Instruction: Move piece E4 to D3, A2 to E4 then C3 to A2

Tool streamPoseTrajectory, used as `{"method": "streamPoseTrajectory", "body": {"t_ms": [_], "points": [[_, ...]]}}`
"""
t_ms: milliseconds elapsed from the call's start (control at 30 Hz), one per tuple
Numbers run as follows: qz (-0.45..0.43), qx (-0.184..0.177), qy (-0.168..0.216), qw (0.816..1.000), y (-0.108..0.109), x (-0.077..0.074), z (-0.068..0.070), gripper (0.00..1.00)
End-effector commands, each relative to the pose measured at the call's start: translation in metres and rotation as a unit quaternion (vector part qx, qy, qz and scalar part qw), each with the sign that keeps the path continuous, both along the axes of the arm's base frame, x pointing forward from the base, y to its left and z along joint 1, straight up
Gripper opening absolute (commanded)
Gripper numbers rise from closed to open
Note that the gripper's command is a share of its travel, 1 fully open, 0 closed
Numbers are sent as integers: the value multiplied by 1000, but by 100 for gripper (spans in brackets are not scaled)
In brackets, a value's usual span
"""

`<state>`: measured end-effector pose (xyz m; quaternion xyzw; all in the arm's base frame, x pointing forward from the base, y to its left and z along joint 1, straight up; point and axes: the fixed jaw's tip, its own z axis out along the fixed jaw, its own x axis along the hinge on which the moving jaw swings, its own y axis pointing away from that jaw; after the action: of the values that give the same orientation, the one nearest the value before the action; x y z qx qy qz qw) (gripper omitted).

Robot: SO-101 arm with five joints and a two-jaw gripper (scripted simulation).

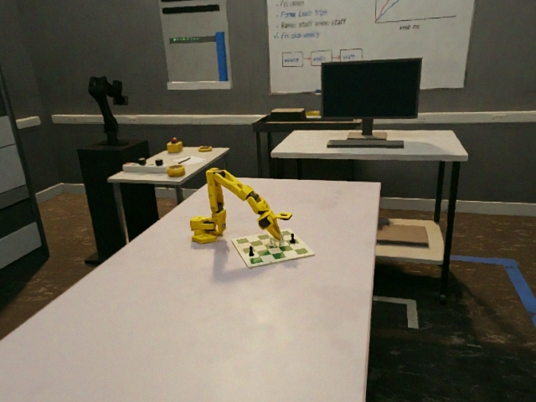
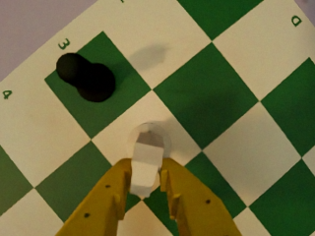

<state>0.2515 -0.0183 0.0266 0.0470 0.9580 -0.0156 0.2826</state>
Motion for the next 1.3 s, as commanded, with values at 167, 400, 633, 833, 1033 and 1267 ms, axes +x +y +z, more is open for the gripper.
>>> {"method": "streamPoseTrajectory", "body": {"t_ms": [167, 400, 633, 833, 1033, 1267], "points": [[8, 0, 12, 1000, 3, -4, -6, 12], [8, 0, 12, 1000, 3, -4, -6, 13], [9, 2, 12, 1000, 5, -4, -6, 13], [10, 4, 12, 1000, 8, -4, -6, 13], [10, 4, 12, 1000, 8, -4, -6, 13], [10, 4, 12, 1000, 7, 2, -5, 13]]}}
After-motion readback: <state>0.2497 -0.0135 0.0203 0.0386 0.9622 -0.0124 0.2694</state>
